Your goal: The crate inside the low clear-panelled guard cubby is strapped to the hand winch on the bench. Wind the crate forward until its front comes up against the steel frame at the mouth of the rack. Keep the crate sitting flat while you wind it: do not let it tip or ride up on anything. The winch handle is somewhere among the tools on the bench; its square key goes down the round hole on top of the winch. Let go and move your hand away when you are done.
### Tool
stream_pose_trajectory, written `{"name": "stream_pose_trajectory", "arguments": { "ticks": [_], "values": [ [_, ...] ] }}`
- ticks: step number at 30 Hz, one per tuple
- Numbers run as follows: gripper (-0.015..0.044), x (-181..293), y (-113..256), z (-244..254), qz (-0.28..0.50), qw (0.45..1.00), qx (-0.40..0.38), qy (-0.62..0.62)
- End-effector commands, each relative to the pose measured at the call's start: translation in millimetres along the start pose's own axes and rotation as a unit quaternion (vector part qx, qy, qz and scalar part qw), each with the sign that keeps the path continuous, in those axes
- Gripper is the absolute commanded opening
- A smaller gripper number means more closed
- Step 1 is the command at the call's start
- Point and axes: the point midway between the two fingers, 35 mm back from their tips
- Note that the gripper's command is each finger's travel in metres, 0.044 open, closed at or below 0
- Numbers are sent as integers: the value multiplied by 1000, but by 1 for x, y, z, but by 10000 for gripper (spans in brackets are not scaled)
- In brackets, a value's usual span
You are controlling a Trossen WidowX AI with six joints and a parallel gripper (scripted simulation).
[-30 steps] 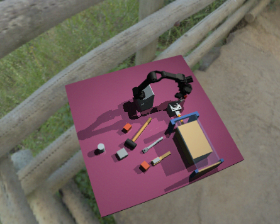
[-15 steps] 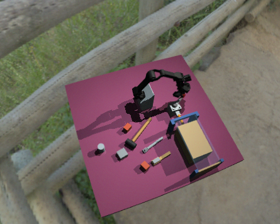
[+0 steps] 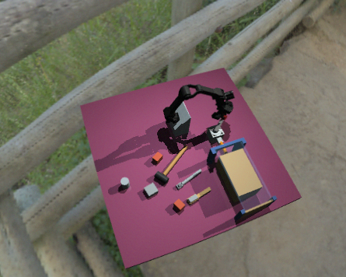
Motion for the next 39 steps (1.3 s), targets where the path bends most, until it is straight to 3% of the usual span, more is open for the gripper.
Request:
{"name": "stream_pose_trajectory", "arguments": {
  "ticks": [1, 39],
  "values": [
    [0, 16, 2, -1, 13, 1000, 1, 10],
    [0, 53, 19, -23, 15, 1000, 2, 12]
  ]
}}
Point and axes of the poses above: the point midway between the two fingers, 35 mm back from their tips, its own y axis back along the fingers, its own z axis across the jaws, x = y × z, and after that the axes turned 5 degrees about y, right-handed
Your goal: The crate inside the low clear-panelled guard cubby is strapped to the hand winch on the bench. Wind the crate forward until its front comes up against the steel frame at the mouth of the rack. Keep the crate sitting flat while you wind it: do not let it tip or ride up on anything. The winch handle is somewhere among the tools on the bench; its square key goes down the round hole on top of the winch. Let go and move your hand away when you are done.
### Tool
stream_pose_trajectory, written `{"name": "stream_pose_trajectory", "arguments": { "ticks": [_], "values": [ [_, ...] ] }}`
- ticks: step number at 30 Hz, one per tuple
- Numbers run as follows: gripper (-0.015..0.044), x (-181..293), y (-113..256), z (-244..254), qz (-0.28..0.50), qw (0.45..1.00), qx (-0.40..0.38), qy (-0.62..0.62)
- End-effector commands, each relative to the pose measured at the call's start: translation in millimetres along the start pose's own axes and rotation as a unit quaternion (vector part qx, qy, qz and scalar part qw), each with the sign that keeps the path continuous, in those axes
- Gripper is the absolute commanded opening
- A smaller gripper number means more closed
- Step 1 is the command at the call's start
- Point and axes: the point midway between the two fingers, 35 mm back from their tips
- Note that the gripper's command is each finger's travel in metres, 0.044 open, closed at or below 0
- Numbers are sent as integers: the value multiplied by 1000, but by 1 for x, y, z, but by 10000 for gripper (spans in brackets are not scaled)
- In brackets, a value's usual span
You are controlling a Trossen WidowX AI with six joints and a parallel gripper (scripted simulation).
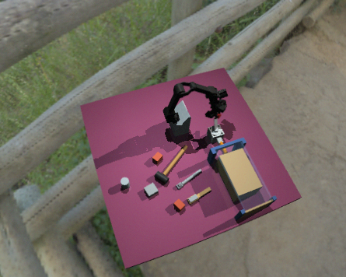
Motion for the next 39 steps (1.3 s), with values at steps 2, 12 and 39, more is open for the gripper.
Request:
{"name": "stream_pose_trajectory", "arguments": {
  "ticks": [2, 12, 39],
  "values": [
    [0, 15, 2, -8, 12, 1000, 6, 8],
    [0, 22, 5, -17, 12, 1000, 6, 8],
    [0, 41, 13, -61, 14, 1000, 8, 9]
  ]
}}
Point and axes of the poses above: the point midway between the two fingers, 35 mm back from their tips, its own y axis back along the fingers, its own z axis across the jaws, x = y × z, and after that the axes turned 5 degrees about y, right-handed
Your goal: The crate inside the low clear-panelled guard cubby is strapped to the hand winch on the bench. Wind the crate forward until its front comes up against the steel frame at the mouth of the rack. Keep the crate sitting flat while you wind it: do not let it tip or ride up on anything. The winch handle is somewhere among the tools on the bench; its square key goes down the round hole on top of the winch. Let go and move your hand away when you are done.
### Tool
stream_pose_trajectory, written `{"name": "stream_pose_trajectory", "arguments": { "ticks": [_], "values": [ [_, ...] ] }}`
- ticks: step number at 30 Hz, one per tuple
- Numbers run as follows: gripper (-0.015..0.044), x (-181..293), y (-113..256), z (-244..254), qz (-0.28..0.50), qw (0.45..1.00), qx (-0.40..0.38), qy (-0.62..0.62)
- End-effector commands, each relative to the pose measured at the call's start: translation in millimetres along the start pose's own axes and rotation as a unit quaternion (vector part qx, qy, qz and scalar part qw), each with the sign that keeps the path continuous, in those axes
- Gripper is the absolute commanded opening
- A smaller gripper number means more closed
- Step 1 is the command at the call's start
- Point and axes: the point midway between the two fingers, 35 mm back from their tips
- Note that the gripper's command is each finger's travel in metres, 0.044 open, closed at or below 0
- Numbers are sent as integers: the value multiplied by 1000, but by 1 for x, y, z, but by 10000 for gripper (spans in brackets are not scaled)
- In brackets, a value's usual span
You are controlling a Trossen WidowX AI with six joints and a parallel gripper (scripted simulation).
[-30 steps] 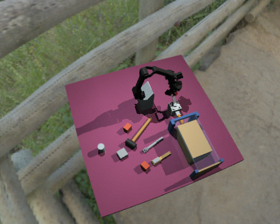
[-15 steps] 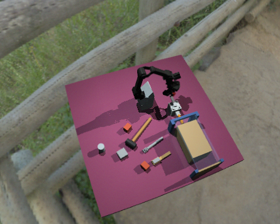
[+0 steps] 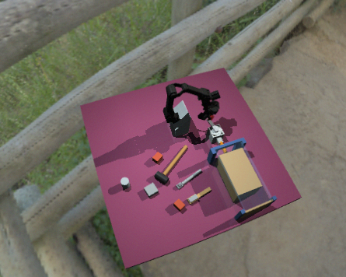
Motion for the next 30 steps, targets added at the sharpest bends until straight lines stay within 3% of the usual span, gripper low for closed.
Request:
{"name": "stream_pose_trajectory", "arguments": {
  "ticks": [1, 30],
  "values": [
    [0, 10, -1, -19, 8, 1000, 14, 6],
    [0, 10, -1, -55, 9, 1000, 16, 6]
  ]
}}
Point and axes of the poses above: the point midway between the two fingers, 35 mm back from their tips, its own y axis back along the fingers, its own z axis across the jaws, x = y × z, and after that the axes turned 5 degrees about y, right-handed
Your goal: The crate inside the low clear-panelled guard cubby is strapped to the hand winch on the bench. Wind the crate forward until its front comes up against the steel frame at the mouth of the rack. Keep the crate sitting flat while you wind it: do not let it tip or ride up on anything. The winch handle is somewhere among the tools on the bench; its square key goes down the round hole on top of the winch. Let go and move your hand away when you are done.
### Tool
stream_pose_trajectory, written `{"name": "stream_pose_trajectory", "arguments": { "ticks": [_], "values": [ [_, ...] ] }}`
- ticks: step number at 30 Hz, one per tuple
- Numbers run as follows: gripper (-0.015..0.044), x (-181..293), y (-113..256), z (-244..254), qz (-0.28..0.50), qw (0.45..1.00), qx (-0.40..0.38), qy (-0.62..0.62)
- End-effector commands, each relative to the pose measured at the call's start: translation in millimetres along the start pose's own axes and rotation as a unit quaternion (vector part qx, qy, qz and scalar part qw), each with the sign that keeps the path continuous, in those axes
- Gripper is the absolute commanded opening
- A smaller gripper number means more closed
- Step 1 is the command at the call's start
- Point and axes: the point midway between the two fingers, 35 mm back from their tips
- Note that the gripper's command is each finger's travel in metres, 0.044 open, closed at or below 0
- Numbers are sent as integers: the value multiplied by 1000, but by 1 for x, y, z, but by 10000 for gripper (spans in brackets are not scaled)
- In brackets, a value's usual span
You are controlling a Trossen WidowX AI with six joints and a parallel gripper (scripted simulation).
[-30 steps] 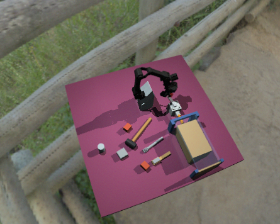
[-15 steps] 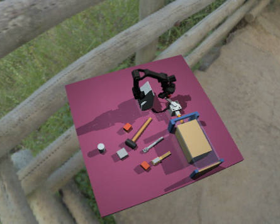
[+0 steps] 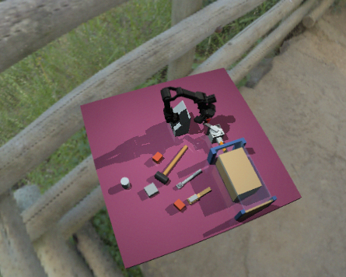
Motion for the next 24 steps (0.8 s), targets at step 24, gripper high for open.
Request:
{"name": "stream_pose_trajectory", "arguments": {
  "ticks": [24],
  "values": [
    [0, -5, -7, -43, 2, 1000, 20, 1]
  ]
}}
Point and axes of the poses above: the point midway between the two fingers, 35 mm back from their tips, its own y axis back along the fingers, its own z axis across the jaws, x = y × z, and after that the axes turned 5 degrees about y, right-handed
